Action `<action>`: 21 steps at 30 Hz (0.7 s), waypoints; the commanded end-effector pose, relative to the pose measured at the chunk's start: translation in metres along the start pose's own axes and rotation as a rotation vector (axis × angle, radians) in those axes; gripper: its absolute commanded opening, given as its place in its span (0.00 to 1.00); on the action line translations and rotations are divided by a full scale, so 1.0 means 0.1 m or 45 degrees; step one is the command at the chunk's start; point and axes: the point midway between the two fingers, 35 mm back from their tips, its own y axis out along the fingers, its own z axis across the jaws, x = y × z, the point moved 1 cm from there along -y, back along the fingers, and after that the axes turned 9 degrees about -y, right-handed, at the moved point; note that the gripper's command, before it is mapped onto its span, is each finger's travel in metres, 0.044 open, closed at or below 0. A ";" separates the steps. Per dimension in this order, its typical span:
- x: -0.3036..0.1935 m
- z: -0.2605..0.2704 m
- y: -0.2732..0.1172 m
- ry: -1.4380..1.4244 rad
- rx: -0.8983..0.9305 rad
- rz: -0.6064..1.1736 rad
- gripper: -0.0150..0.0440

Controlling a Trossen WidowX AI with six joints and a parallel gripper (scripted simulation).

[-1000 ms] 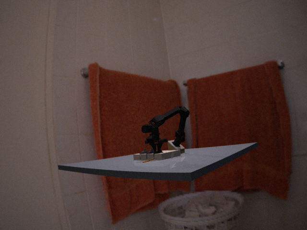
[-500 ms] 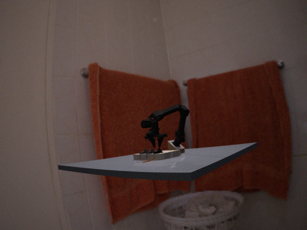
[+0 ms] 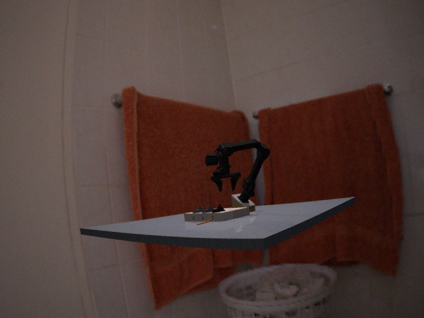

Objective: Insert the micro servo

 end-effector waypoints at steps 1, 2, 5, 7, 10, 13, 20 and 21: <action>-0.02 0.00 -0.11 0.016 -0.012 -0.010 1.00; -0.01 -0.01 -0.17 0.033 -0.017 -0.017 1.00; 0.01 -0.03 -0.39 0.085 -0.028 -0.043 1.00; 0.02 -0.03 -0.41 0.090 -0.028 -0.045 1.00; 0.02 -0.03 -0.41 0.090 -0.028 -0.045 1.00; 0.02 -0.03 -0.41 0.090 -0.028 -0.045 1.00; 0.02 -0.03 -0.41 0.090 -0.028 -0.045 1.00; 0.02 -0.03 -0.41 0.090 -0.028 -0.045 1.00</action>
